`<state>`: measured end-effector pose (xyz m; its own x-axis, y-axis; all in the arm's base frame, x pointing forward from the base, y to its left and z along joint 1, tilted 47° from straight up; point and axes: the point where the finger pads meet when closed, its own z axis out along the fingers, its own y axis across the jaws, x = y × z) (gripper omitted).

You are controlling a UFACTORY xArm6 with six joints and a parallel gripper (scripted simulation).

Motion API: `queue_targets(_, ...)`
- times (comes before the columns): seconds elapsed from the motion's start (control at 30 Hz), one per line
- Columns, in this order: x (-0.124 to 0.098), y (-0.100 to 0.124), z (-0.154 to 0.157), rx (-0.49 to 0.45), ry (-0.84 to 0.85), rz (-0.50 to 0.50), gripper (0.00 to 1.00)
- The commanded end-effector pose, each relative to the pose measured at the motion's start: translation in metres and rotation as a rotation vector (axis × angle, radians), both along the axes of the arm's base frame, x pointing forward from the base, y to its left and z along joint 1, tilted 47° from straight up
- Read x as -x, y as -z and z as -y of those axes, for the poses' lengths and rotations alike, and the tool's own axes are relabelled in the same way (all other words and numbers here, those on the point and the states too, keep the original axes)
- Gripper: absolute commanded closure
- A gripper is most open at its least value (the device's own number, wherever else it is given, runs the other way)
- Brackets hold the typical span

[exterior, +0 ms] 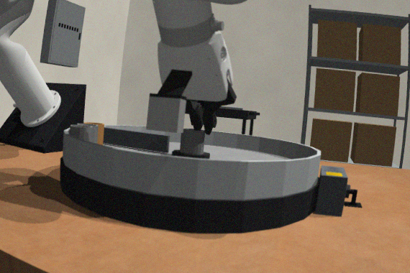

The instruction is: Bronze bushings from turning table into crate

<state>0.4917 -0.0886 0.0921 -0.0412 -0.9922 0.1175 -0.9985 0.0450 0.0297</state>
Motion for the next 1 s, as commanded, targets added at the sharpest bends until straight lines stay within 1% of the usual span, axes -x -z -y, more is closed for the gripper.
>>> queue_targets(0.0,-0.001,-0.003,-0.003,0.0,-0.002,0.003,0.88)
queue_targets(0.27,-0.002,-0.023,-0.024,0.0,-0.002,0.003,0.88)
queue_targets(0.97,-0.002,-0.024,-0.025,0.0,-0.002,0.003,0.88)
